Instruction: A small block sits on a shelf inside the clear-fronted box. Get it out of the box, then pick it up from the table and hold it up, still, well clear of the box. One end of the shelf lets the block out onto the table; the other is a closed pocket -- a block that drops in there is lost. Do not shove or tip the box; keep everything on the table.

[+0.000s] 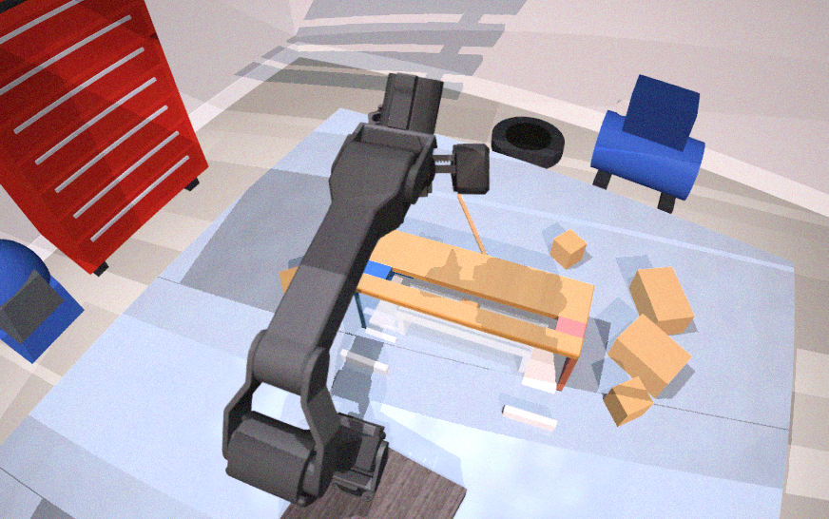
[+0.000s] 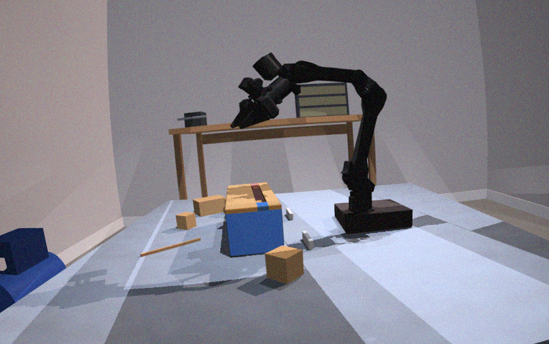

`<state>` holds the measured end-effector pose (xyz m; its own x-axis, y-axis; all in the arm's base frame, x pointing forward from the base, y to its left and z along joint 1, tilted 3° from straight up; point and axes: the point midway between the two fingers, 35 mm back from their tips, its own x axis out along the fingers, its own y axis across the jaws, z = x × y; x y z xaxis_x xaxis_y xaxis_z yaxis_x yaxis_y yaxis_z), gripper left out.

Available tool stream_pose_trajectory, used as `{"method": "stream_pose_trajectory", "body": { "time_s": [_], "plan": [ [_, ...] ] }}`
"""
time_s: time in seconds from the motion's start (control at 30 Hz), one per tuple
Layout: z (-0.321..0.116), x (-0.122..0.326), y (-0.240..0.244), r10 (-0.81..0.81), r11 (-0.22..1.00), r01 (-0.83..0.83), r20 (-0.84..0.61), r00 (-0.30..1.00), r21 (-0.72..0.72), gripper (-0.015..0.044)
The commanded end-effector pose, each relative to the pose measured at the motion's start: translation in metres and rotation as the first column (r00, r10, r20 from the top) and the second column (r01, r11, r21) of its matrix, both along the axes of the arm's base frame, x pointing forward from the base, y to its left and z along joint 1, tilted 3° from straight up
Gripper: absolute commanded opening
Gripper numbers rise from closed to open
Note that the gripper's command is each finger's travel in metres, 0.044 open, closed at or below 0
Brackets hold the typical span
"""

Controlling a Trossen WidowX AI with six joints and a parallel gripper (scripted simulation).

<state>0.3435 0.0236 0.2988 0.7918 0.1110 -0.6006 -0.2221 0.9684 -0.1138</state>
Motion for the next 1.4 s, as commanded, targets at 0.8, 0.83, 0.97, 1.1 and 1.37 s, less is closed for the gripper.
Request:
{"method": "stream_pose_trajectory", "body": {
  "time_s": [0.8, 0.83, 0.97, 1.1, 1.37],
  "plan": [
    [-0.160, -0.074, -0.048, 0.214, 0.216, -0.958, -0.948, 0.237, -0.191, 0.0400],
    [-0.160, -0.074, -0.048, 0.214, 0.216, -0.958, -0.948, 0.237, -0.191, 0.0400],
    [-0.164, -0.074, -0.048, 0.214, 0.216, -0.958, -0.948, 0.237, -0.191, 0.0400],
    [-0.170, -0.073, -0.048, 0.214, 0.216, -0.958, -0.948, 0.237, -0.191, 0.0400],
    [-0.183, -0.073, -0.048, 0.214, 0.216, -0.958, -0.948, 0.237, -0.191, 0.0400]
  ]
}}
